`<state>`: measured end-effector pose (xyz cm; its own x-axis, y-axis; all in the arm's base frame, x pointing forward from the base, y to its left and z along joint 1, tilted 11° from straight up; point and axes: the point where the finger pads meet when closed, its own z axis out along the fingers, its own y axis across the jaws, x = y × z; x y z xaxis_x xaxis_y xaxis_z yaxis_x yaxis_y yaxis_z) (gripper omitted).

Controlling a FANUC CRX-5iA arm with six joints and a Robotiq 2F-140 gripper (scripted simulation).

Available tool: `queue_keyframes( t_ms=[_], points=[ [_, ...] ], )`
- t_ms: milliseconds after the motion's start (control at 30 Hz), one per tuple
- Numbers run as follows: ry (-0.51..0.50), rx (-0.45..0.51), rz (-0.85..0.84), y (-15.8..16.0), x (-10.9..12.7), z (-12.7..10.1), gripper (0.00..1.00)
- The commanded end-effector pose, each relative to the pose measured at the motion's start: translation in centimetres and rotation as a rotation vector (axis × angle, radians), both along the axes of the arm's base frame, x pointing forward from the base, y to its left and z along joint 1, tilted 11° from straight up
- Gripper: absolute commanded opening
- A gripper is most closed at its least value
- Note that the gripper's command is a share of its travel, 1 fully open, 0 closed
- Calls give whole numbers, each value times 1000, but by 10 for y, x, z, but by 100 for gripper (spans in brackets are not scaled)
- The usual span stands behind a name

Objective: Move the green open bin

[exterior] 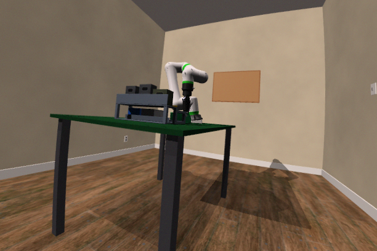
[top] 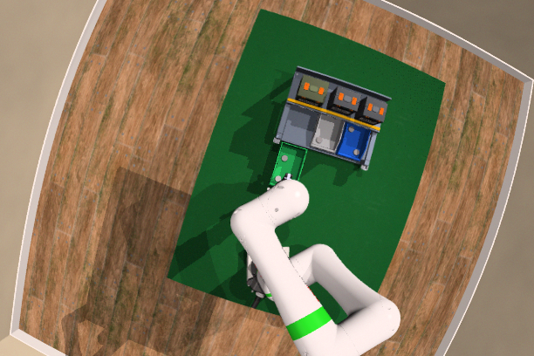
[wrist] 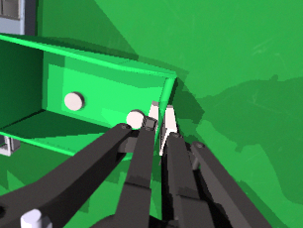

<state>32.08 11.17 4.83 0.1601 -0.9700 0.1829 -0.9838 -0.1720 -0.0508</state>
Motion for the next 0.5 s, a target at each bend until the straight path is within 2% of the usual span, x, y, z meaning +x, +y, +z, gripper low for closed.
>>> queue_keyframes(
  t_ms=[0, 467],
  points=[
    [0, 0, 0, 0, 0, 0, 0],
    [0, 0, 0, -1, 1, -5, 0]
  ],
)
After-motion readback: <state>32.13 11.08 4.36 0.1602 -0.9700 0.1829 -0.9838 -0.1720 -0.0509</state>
